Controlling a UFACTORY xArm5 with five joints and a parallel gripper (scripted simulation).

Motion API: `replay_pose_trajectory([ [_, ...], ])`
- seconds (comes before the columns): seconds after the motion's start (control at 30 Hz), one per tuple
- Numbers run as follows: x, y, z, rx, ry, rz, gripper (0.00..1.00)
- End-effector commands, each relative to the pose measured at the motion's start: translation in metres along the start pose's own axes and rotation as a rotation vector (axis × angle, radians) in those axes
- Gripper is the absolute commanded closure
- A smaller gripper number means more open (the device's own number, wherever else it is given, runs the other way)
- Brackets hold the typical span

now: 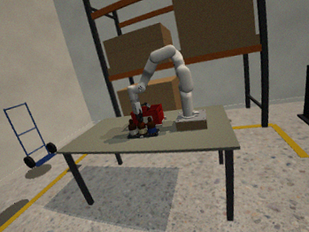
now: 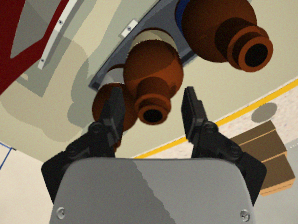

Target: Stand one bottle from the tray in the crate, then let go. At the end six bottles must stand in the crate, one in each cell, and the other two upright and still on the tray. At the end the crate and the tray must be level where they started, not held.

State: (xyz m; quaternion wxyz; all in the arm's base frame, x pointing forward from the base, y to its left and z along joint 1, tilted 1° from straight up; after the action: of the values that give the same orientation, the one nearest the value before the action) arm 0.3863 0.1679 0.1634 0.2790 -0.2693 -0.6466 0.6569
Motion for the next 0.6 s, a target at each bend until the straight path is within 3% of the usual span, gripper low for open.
replay_pose_trajectory([
  [0.0, -0.0003, -0.0012, -0.0008, -0.003, 0.0, 0.001, 0.35],
  [0.03, -0.0003, -0.0012, -0.0008, -0.003, 0.0, 0.001, 0.35],
  [0.07, -0.0003, -0.0012, -0.0008, -0.003, 0.0, 0.001, 1.0],
  [0.57, -0.0003, -0.0012, -0.0008, -0.003, 0.0, 0.001, 1.0],
])
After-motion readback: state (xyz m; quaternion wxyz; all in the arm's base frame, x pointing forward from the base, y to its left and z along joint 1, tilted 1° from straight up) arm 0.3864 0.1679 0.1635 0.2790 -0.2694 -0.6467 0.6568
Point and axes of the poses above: the point where the finger pads meet when closed, its own y axis out along the fingers, its own x axis across the jaws, z = x × y, the point moved 10 cm from there along -y, back along the fingers, and after that the axes turned 9 degrees about y, right-handed, at the moved point
